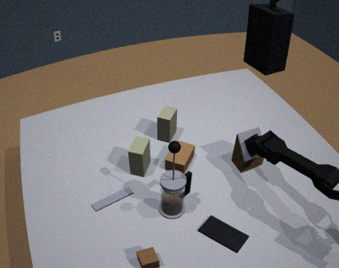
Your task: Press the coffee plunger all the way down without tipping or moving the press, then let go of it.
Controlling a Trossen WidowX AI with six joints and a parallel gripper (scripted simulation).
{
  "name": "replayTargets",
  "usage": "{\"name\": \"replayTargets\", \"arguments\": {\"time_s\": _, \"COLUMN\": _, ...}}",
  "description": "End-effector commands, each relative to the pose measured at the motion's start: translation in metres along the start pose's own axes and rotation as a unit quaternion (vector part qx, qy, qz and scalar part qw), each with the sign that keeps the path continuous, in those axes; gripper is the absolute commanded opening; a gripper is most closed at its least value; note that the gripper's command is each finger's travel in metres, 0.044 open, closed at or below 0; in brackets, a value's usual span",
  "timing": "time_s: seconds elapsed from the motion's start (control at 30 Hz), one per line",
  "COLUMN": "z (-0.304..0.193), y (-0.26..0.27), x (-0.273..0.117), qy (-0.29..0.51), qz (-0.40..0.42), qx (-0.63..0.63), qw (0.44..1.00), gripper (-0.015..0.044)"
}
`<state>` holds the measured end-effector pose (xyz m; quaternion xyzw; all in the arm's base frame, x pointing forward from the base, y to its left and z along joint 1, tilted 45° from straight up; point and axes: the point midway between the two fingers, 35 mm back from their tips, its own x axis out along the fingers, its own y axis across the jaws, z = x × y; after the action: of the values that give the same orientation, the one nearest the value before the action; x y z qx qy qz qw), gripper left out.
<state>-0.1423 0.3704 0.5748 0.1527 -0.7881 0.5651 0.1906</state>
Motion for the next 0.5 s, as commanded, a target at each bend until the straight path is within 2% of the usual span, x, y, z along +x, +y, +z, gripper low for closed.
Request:
{"name": "replayTargets", "arguments": {"time_s": 0.0, "z": -0.002, "y": -0.001, "x": -0.002, "qy": 0.004, "qz": 0.002, "qx": 0.001, "qw": 1.0, "gripper": 0.0426}}
{"name": "replayTargets", "arguments": {"time_s": 0.2, "z": -0.022, "y": -0.013, "x": -0.033, "qy": 0.061, "qz": 0.013, "qx": 0.01, "qw": 0.998, "gripper": 0.044}}
{"name": "replayTargets", "arguments": {"time_s": 0.47, "z": -0.051, "y": -0.05, "x": -0.114, "qy": 0.195, "qz": 0.04, "qx": 0.019, "qw": 0.98, "gripper": 0.044}}
